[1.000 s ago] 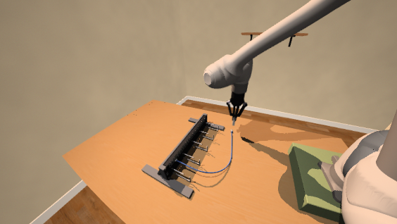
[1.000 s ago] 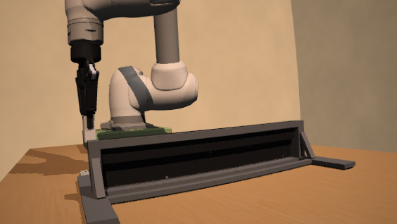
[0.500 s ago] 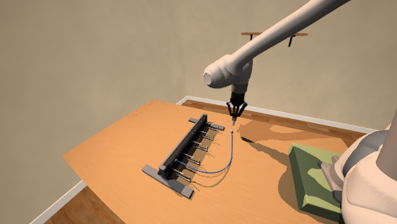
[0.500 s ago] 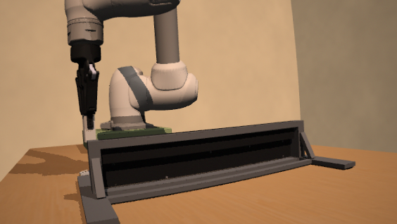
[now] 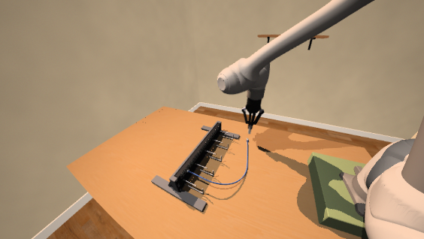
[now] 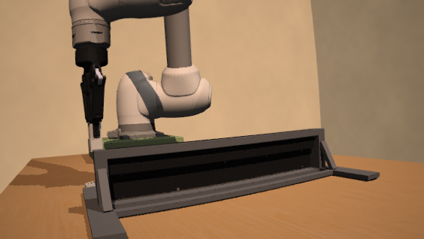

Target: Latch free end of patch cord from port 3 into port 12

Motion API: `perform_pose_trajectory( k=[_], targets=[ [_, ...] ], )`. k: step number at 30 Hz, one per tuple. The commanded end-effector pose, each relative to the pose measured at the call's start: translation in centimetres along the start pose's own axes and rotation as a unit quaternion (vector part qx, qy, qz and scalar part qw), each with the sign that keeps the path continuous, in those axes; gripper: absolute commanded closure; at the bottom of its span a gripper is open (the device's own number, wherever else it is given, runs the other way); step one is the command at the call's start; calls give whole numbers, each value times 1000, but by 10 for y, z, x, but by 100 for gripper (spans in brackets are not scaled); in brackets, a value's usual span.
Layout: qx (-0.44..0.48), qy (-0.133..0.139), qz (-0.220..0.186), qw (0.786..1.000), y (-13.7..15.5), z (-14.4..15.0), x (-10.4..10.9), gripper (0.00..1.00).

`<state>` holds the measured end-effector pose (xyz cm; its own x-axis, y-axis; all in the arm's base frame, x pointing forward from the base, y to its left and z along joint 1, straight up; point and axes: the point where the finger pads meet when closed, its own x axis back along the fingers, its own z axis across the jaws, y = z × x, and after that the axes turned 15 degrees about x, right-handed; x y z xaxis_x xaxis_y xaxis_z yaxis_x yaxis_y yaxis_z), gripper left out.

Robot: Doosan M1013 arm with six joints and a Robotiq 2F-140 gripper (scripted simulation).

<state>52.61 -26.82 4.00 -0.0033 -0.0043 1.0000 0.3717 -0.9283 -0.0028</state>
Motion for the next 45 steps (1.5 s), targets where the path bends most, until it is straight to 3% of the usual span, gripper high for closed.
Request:
perform_pose_trajectory(
  k=[1, 10, 11, 45],
  targets=[
    [0, 0, 1, 1000, 2, 1, 1, 100],
    [5, 0, 1, 1000, 8, -1, 1, 100],
    [5, 0, 1, 1000, 8, -1, 1, 78],
    [5, 0, 1, 1000, 8, -1, 1, 78]
  ],
)
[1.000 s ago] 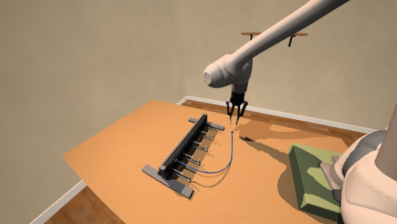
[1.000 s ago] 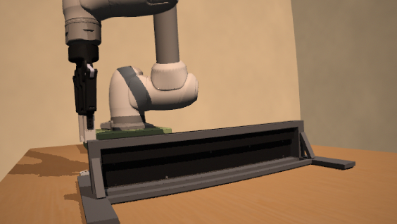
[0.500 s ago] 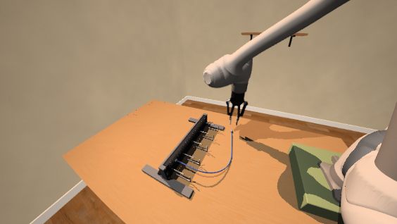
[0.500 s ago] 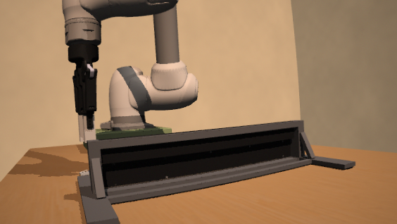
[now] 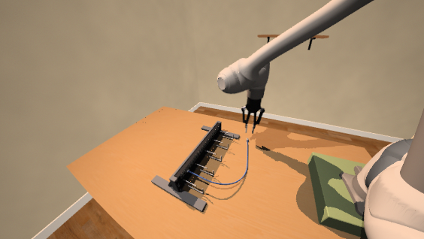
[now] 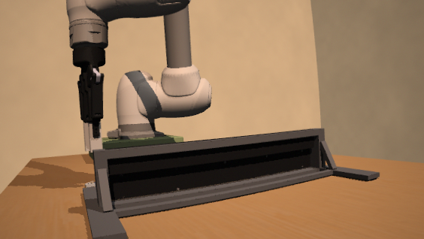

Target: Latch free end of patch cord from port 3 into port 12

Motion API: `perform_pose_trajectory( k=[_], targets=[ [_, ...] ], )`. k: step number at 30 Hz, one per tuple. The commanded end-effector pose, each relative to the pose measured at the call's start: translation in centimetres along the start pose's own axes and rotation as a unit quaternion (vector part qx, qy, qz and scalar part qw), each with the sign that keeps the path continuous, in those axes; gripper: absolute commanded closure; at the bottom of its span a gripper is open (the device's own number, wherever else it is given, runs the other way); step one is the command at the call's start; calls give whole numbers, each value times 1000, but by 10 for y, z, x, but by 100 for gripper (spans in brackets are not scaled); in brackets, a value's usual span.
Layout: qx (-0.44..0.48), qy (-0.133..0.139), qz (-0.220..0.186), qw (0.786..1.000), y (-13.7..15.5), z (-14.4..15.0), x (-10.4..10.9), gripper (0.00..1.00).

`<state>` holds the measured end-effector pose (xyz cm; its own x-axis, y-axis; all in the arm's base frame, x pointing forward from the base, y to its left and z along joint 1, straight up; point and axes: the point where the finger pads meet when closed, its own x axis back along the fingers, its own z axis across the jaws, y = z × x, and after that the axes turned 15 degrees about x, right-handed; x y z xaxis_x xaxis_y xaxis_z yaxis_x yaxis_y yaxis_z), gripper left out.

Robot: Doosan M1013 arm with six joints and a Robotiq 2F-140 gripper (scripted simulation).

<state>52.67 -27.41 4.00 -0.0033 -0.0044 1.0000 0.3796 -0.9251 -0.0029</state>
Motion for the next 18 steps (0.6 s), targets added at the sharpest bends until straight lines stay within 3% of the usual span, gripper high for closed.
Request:
perform_pose_trajectory(
  k=[1, 18],
  targets=[
    [0, 0, 1, 1000, 2, 1, 1, 78],
    [0, 0, 1, 1000, 2, 1, -9, 78]
  ],
)
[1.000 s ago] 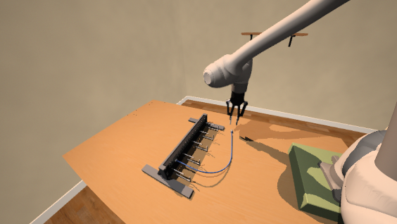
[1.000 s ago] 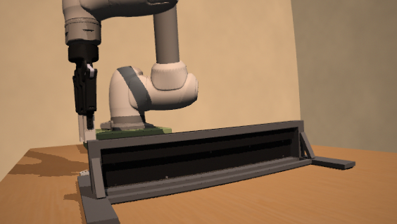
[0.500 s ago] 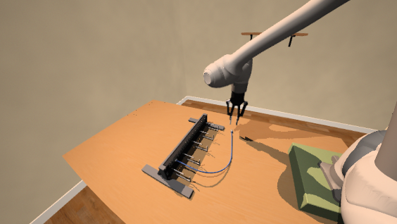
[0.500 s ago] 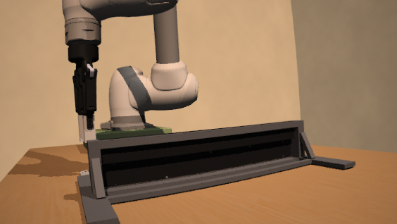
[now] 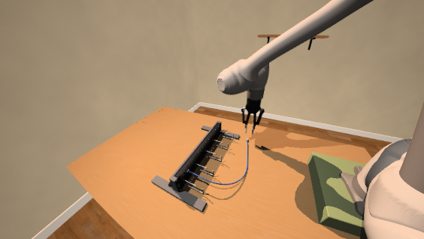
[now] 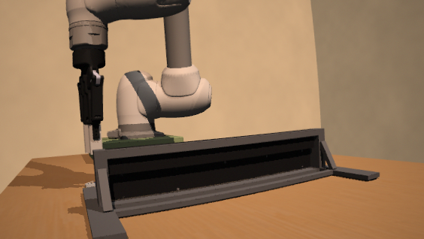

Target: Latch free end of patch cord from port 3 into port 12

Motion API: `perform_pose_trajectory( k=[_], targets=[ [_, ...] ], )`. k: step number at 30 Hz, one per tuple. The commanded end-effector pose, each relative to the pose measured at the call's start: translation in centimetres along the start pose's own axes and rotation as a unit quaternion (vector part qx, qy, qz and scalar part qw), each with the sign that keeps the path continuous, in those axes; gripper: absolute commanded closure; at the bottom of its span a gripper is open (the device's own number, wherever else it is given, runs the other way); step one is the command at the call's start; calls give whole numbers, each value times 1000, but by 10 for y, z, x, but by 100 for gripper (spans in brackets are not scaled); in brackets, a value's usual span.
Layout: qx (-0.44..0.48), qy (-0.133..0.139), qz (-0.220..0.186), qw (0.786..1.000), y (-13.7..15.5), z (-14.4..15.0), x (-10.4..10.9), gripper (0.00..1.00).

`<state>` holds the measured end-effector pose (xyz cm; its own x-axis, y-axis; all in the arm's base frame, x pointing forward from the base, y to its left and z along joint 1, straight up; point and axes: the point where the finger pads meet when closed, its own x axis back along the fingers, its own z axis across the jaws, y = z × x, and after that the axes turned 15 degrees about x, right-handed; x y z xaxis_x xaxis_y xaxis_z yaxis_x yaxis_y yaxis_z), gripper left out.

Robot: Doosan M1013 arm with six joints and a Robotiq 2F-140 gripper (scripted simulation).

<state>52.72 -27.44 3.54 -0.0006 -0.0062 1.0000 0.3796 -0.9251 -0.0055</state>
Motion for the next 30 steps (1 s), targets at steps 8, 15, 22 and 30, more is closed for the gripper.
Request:
perform_pose_trajectory(
  k=[8, 15, 22, 30],
  targets=[
    [0, 1, 0, 1000, 2, 1, -15, 78],
    [0, 1, 0, 1000, 2, 1, -29, 78],
    [0, 1, 0, 1000, 2, 1, -39, 78],
    [0, 1, 0, 1000, 2, 1, -52, 78]
  ],
)
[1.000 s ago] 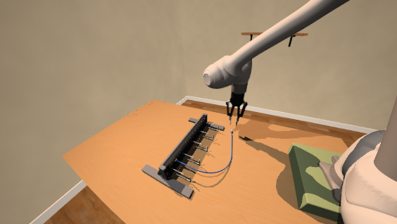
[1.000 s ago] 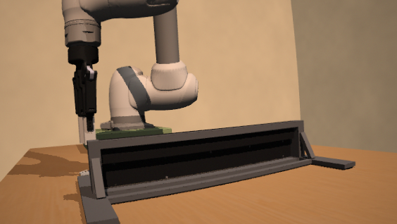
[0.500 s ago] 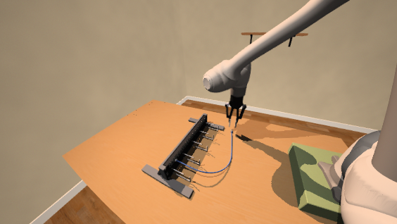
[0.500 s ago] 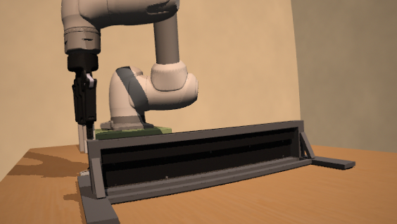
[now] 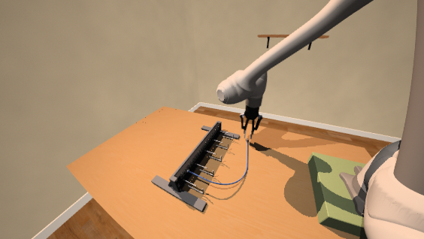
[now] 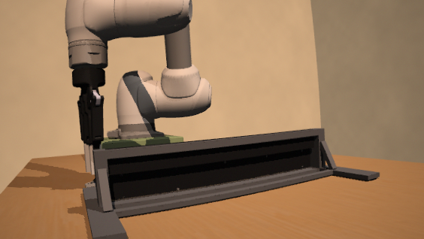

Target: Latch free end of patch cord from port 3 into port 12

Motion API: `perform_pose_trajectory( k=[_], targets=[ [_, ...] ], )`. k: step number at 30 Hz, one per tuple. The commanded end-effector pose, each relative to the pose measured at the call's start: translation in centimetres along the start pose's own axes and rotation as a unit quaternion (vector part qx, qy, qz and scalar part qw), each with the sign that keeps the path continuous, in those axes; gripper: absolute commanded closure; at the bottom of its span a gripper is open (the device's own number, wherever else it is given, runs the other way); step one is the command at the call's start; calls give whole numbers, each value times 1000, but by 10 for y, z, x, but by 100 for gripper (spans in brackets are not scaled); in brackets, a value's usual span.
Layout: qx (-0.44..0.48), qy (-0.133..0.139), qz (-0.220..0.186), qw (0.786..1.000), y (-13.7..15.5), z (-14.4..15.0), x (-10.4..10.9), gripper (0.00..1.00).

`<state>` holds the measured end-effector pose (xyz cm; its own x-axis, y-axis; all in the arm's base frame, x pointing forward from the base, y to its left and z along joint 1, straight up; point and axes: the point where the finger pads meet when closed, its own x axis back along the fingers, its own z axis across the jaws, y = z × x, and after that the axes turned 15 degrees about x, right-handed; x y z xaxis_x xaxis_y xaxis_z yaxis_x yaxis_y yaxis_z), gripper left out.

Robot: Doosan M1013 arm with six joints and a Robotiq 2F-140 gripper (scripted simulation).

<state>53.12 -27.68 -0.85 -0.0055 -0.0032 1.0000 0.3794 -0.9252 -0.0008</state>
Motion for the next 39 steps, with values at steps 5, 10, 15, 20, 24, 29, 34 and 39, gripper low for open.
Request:
perform_pose_trajectory(
  k=[5, 10, 15, 20, 24, 29, 34, 39],
  targets=[
    [0, 0, 2, 1000, -2, -2, -14, 78],
    [0, 0, 2, 1000, -2, -2, -16, 78],
    [0, 0, 2, 1000, -2, -2, -17, 78],
    [0, 0, 2, 1000, -2, -2, -18, 78],
    [0, 0, 2, 1000, -2, -2, -18, 78],
    [0, 0, 2, 1000, -2, -2, -18, 78],
    [0, 0, 2, 1000, -2, -2, -18, 78],
    [0, 0, 2, 1000, -2, -2, -18, 78]
  ],
)
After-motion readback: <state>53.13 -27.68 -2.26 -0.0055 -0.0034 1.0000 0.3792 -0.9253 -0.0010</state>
